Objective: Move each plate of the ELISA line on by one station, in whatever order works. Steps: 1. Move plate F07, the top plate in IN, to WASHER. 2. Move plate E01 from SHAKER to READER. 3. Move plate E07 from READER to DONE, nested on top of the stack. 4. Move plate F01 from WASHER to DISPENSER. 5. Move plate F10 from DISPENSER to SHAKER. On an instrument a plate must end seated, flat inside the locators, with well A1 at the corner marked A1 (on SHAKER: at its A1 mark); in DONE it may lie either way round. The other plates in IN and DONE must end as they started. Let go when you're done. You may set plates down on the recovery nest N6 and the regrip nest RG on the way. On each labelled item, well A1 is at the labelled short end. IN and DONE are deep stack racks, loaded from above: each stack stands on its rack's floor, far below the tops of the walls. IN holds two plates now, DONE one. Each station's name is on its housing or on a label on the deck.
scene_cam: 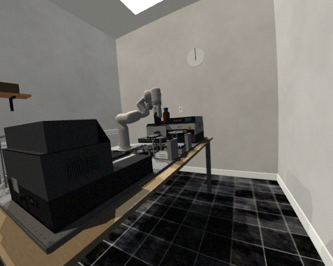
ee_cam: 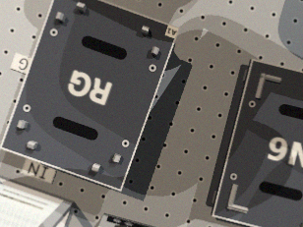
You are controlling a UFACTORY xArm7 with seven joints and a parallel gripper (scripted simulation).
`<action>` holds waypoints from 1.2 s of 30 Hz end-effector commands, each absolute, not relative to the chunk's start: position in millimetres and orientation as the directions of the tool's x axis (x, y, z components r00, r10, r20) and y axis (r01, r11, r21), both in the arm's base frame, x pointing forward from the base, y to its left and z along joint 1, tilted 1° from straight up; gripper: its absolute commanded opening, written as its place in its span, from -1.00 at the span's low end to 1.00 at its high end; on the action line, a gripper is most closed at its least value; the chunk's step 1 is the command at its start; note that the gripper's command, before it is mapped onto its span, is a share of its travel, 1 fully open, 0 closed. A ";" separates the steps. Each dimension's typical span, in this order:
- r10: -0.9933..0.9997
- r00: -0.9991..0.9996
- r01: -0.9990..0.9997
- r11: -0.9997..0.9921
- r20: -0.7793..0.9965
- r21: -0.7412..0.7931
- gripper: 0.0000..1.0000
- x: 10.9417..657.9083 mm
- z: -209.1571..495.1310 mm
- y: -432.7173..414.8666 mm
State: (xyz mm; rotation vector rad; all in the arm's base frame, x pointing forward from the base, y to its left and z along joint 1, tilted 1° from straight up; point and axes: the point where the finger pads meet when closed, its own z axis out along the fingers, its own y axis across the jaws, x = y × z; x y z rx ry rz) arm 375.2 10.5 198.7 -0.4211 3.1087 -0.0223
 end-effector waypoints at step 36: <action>-0.043 -0.999 -0.043 0.999 -0.008 -0.015 1.00 446.6 201.5 -73.7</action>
